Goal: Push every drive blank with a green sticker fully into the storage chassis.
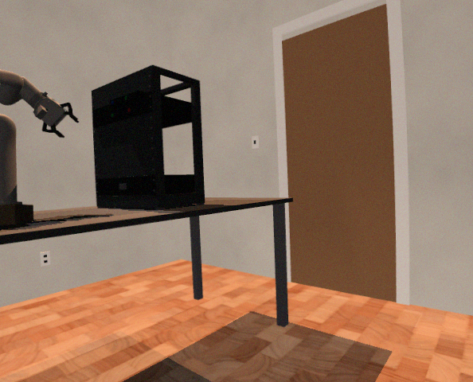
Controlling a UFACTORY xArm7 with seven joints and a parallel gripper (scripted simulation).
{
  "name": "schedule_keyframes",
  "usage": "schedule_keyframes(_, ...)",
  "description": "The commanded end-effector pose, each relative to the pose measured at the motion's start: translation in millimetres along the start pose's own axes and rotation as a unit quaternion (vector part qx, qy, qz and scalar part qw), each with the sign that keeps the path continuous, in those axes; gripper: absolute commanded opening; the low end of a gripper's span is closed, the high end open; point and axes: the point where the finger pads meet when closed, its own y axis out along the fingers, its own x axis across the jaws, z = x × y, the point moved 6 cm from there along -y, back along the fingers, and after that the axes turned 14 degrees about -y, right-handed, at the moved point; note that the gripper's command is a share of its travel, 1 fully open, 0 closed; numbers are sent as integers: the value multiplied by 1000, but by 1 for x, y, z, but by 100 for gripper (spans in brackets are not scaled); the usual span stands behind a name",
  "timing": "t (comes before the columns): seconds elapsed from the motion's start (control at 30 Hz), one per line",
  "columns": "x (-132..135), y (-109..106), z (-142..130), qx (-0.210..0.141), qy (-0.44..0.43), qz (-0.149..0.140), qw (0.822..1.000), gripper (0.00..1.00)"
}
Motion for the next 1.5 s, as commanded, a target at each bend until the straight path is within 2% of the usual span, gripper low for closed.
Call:
schedule_keyframes(0.0,-3,-5,-4,-27,33,-3,999,100)
schedule_keyframes(0.37,-14,-19,-11,-97,122,-17,988,100)
schedule_keyframes(0.43,-14,-19,-11,-97,122,-17,988,100)
schedule_keyframes(0.67,-22,-30,-15,-146,187,-30,971,100)
schedule_keyframes(0.93,-35,-45,-16,-205,267,-49,940,100)
schedule_keyframes(1.0,-35,-45,-16,-205,267,-49,940,100)
schedule_keyframes(1.23,-48,-60,-15,-257,340,-70,902,100)
schedule_keyframes(1.27,-48,-60,-15,-257,340,-70,902,100)
schedule_keyframes(1.4,-56,-70,-13,-286,383,-84,874,100)
schedule_keyframes(1.43,-56,-70,-13,-286,383,-84,874,100)
schedule_keyframes(1.47,-58,-72,-12,-294,394,-88,867,100)
